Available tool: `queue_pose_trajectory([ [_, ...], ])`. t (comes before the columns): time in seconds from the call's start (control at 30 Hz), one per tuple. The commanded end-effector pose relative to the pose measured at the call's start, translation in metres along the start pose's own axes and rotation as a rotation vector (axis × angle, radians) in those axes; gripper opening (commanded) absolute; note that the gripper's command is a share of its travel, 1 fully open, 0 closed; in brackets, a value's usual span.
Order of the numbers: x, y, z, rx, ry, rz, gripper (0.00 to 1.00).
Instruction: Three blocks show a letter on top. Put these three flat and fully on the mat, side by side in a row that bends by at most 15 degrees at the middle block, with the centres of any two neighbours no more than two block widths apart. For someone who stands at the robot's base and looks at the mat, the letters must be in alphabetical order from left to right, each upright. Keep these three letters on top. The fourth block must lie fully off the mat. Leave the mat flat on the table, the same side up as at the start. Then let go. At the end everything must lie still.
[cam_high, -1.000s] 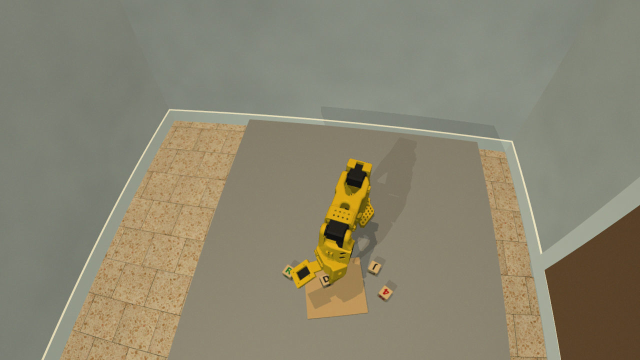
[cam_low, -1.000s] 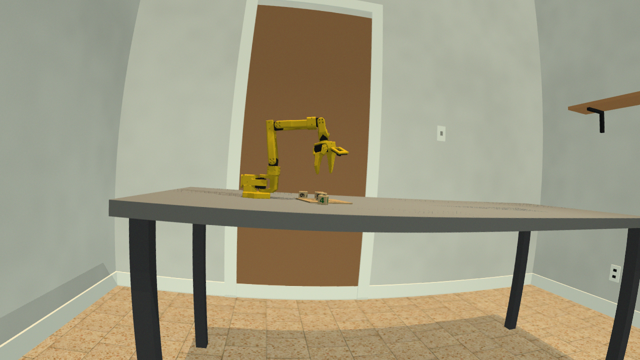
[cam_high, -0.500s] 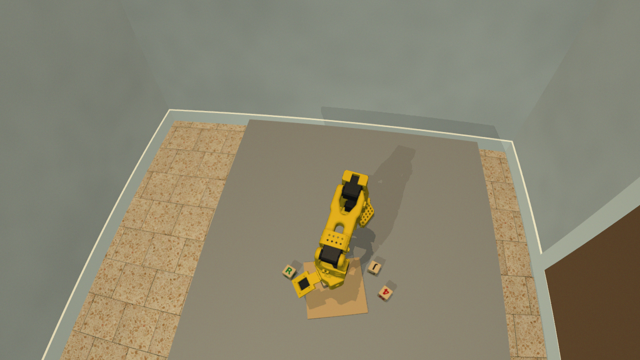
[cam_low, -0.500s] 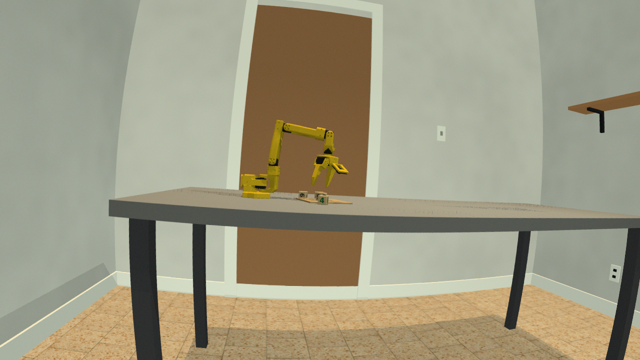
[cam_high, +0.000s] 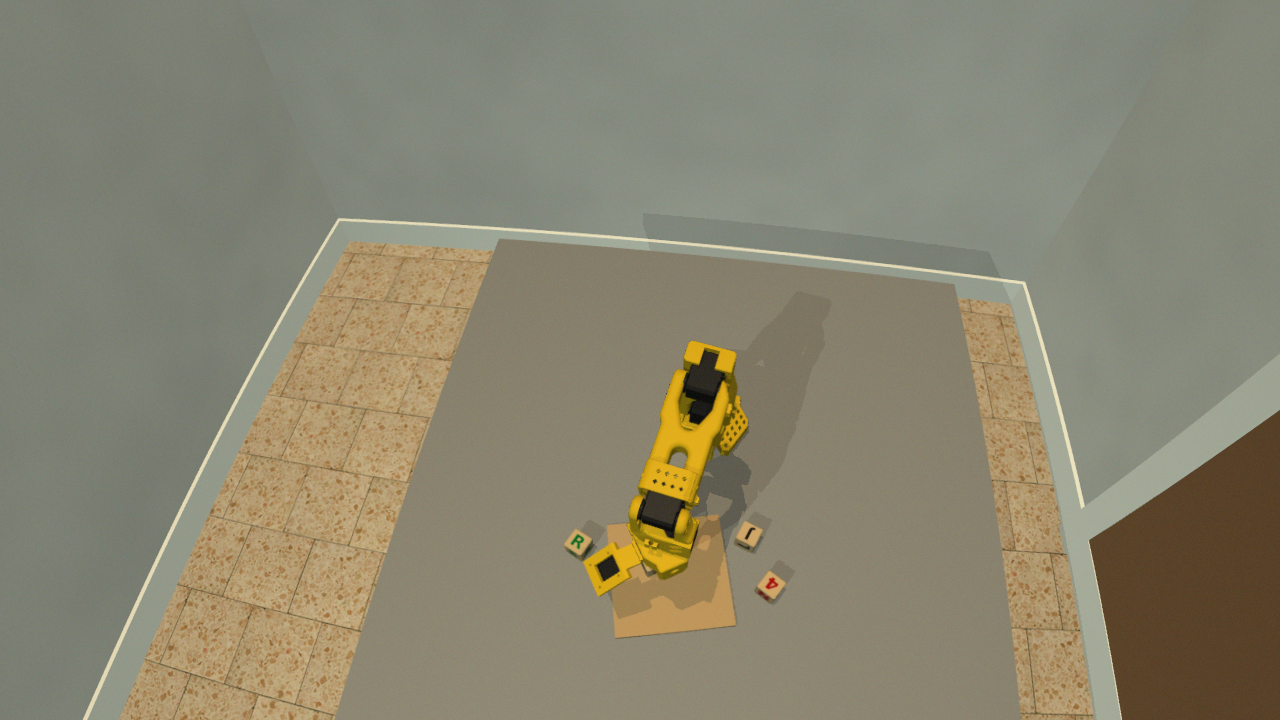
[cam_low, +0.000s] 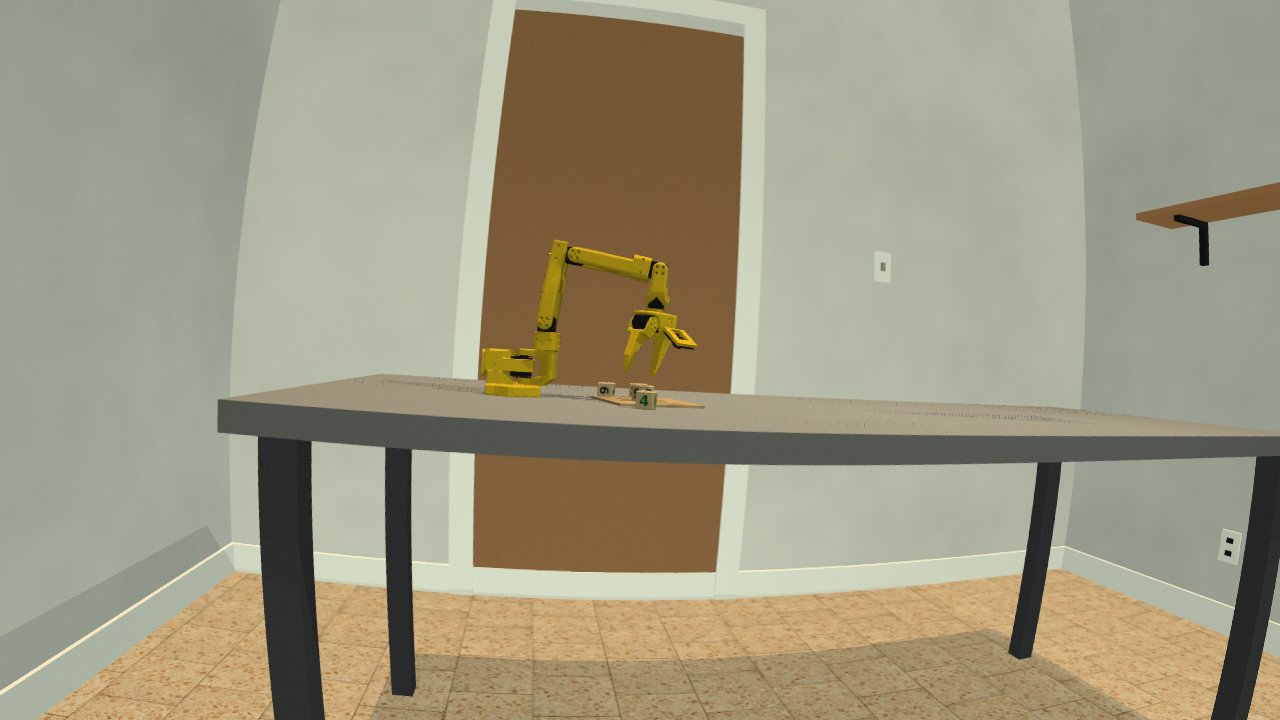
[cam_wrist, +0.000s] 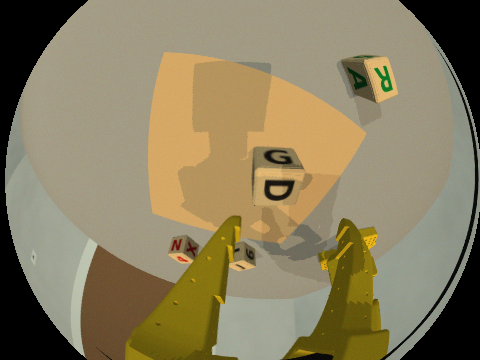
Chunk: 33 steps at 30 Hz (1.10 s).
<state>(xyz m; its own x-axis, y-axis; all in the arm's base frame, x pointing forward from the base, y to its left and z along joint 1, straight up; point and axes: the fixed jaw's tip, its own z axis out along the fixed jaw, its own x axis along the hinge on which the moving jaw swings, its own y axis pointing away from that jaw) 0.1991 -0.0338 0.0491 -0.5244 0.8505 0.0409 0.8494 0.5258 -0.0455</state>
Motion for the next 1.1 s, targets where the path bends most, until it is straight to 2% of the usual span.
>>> queue_pose_trajectory([
  [0.0, -0.0037, 0.0052, -0.01, -0.046, -0.041, 0.0, 0.32],
  [0.03, -0.0037, 0.0052, -0.01, -0.046, -0.041, 0.0, 0.32],
  [0.07, -0.007, 0.0101, -0.0195, -0.088, -0.079, 0.0, 0.32],
  [0.77, -0.0071, 0.0101, -0.019, -0.088, -0.079, 0.0, 0.32],
  [1.07, -0.0081, 0.0113, -0.0124, -0.088, -0.079, 0.0, 0.32],
])
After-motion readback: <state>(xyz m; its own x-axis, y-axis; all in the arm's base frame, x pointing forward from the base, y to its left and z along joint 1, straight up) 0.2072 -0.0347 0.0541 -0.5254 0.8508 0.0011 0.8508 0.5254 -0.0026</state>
